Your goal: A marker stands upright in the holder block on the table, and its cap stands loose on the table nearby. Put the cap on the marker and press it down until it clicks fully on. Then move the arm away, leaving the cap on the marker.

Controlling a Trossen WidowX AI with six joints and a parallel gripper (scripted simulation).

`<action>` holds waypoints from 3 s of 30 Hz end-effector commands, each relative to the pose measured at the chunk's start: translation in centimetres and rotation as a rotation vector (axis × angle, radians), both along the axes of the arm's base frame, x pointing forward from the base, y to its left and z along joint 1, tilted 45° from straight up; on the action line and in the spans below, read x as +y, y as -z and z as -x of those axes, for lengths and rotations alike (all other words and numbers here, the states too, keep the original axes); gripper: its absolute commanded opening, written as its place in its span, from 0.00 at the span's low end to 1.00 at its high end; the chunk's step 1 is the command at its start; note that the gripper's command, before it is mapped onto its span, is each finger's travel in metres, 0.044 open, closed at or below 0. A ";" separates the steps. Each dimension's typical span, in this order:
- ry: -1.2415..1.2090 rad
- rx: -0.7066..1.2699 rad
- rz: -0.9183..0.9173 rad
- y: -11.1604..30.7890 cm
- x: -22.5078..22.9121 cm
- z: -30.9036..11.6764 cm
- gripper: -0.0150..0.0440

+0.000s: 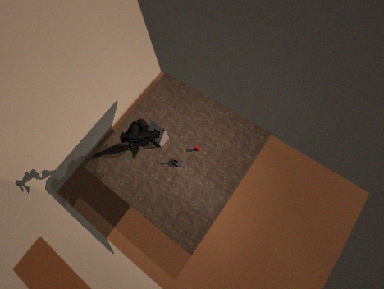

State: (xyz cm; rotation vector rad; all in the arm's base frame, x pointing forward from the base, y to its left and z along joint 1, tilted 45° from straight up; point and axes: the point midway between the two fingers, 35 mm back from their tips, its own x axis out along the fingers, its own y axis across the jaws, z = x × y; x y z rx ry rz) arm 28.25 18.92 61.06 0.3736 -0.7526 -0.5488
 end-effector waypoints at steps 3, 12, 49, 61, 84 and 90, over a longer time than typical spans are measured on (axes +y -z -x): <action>0.027 0.007 0.061 0.3 0.6 -0.7 0.80; -0.025 0.077 0.254 2.9 5.3 -6.5 0.68; -0.338 1.410 0.177 54.6 2.5 -26.7 0.68; 0.050 1.868 -0.204 67.0 -9.6 -16.6 0.68; 0.387 2.036 -0.388 73.1 -18.5 -8.1 0.68; 0.386 2.039 -0.387 73.6 -19.0 -8.0 0.68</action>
